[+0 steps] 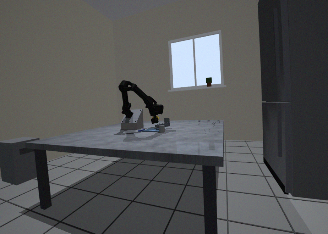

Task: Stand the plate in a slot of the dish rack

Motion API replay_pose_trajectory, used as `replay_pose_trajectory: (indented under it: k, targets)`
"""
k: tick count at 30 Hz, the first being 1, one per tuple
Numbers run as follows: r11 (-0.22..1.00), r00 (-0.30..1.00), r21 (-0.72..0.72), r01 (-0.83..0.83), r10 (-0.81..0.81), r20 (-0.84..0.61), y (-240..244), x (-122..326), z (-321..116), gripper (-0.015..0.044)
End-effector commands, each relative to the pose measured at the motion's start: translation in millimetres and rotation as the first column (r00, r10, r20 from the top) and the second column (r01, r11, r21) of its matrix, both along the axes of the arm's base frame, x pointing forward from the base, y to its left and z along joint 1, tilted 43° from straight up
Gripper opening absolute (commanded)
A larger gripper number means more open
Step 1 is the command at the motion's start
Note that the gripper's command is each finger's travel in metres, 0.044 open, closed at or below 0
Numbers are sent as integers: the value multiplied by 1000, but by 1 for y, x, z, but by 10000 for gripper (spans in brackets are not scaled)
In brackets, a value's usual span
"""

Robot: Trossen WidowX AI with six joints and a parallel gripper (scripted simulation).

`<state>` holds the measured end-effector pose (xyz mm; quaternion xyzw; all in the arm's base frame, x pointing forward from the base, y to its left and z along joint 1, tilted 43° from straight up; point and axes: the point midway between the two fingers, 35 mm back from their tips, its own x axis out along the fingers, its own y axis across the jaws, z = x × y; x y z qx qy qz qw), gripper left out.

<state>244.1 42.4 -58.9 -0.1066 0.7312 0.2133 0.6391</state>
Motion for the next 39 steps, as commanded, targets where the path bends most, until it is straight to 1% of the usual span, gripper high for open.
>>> replay_pose_trajectory:
  k: [1,11,21,30,39]
  targets:
    - [993,996,85,-77,73,46,-2,0,-4,0]
    - [942,956,217,-255,212,204,-10,3,-9,0]
    - [858,855,260,-444,318,410,-19,5,-10,0]
    - [771,702,208,-602,387,598,-28,7,-8,0]
    - [686,490,72,-724,439,753,-38,7,-2,0]
